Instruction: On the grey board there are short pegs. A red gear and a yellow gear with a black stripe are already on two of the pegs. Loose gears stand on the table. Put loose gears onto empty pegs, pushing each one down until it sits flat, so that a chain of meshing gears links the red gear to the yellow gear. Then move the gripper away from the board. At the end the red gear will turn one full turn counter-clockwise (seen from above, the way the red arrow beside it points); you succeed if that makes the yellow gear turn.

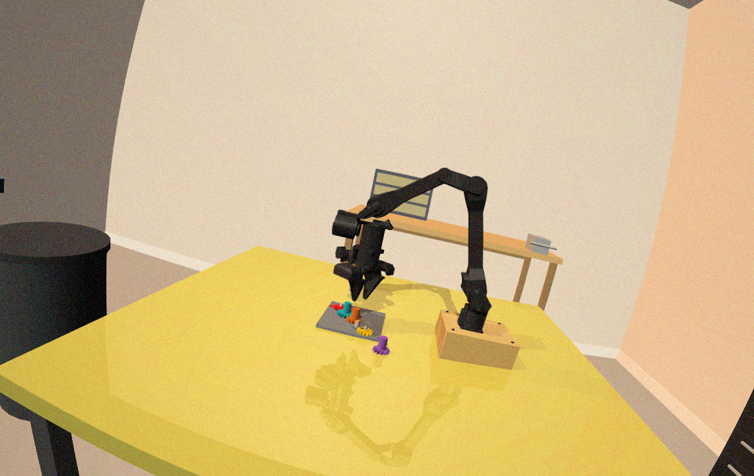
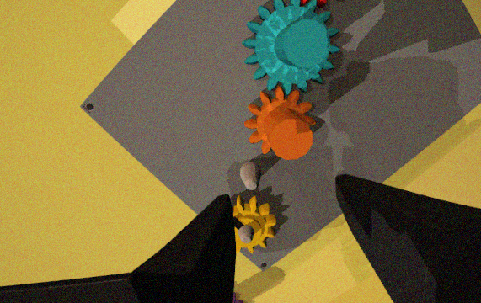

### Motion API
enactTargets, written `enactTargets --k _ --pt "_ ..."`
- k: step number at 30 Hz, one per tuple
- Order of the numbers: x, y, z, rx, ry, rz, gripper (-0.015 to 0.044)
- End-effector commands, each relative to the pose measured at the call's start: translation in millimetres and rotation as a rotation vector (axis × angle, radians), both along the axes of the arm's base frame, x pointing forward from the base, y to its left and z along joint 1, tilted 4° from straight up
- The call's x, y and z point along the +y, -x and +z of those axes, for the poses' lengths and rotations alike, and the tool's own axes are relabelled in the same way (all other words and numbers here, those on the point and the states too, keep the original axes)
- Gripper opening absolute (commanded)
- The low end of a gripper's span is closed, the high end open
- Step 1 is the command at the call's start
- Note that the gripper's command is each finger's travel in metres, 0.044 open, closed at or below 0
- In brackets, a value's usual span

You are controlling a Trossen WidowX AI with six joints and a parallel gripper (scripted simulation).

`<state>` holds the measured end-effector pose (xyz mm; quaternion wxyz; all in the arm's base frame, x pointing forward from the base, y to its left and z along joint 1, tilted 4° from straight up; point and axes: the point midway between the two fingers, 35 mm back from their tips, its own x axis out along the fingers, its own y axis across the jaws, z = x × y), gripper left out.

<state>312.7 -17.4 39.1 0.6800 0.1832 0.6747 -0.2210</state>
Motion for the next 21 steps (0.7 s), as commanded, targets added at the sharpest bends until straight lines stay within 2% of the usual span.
enactTargets --k 1,6,9,21 --pt "50.4 24.2 -1.7 0.024 -0.009 0.412 0.0298" --pt "105.7 66.3 -5.3 0.054 -0.021 0.983 0.0429" --pt "123.8 85.6 -7.2 0.067 -0.025 1.208 0.044" --pt "124.6 86.0 -7.4 0.067 -0.025 1.223 0.044"
